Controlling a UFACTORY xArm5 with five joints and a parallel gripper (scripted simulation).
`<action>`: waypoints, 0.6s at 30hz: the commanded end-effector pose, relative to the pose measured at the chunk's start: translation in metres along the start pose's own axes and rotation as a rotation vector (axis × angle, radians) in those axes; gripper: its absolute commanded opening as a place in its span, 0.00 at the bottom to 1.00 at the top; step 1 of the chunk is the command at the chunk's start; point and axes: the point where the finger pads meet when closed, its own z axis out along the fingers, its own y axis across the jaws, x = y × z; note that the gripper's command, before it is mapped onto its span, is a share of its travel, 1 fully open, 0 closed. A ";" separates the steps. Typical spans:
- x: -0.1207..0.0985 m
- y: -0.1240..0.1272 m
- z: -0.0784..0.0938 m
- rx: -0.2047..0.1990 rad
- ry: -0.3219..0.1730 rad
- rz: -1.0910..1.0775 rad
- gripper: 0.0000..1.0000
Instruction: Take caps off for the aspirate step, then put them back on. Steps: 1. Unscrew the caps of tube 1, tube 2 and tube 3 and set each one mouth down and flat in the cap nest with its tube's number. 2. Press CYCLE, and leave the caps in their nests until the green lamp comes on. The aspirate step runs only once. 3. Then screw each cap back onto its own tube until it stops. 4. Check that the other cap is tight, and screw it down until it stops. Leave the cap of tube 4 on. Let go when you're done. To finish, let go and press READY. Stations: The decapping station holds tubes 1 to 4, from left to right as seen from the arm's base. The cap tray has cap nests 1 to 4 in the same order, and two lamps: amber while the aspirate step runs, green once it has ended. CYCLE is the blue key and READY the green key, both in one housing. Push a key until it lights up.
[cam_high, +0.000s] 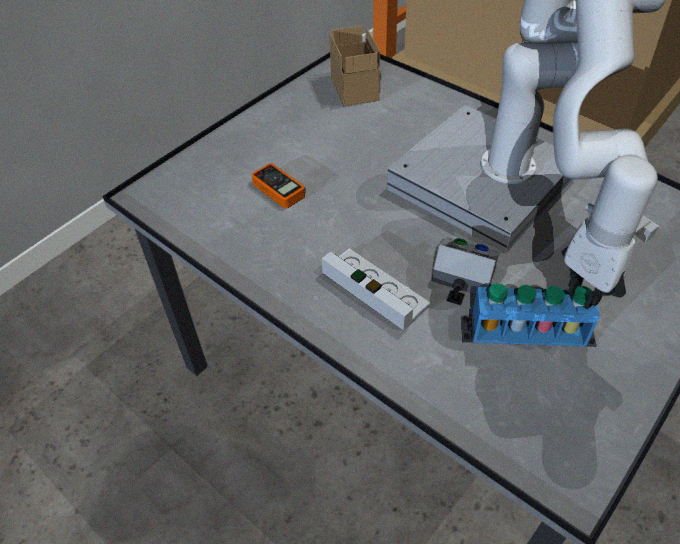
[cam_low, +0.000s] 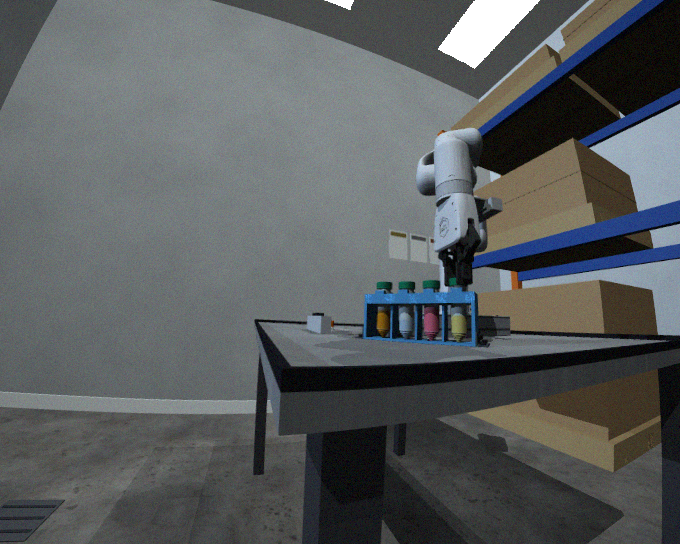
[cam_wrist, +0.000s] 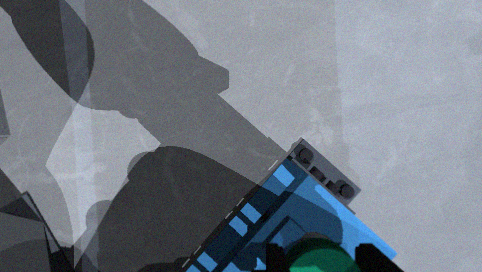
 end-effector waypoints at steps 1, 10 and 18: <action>-0.001 0.001 -0.001 -0.007 0.007 -0.060 0.00; -0.001 0.001 -0.001 -0.007 0.007 -0.060 0.46; -0.001 0.001 -0.001 -0.006 0.008 0.106 0.46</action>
